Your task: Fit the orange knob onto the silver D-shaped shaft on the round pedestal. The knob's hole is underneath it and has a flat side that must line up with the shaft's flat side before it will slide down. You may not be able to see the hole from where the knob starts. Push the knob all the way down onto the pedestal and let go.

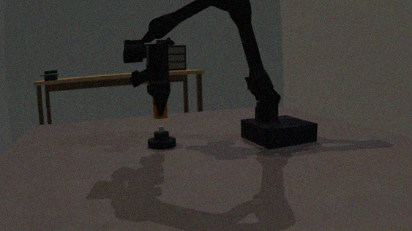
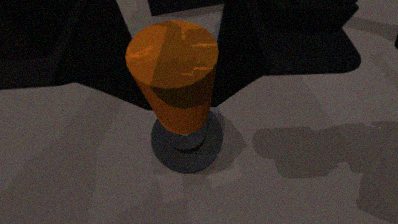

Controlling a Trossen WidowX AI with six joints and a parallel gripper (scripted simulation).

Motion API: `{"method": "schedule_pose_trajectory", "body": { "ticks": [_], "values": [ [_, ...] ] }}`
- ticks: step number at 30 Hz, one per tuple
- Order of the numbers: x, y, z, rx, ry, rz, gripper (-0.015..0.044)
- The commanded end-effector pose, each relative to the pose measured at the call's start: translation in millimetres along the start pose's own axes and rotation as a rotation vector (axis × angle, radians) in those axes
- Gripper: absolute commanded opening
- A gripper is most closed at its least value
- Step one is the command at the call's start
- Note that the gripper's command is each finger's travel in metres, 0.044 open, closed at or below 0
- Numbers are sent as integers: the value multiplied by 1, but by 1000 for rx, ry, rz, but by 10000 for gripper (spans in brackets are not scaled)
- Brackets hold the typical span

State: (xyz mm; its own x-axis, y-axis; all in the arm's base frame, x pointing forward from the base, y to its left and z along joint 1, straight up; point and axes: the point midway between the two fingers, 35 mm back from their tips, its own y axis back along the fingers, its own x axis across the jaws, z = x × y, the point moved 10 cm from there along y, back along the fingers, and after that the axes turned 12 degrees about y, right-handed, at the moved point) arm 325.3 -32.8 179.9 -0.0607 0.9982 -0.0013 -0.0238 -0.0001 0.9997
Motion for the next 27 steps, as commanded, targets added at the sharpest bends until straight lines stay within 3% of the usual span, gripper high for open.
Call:
{"method": "schedule_pose_trajectory", "body": {
  "ticks": [1,27],
  "values": [
    [-2,0,0,-2,-86,-2,0],
    [0,0,1,-3,-798,-1,0]
  ]
}}
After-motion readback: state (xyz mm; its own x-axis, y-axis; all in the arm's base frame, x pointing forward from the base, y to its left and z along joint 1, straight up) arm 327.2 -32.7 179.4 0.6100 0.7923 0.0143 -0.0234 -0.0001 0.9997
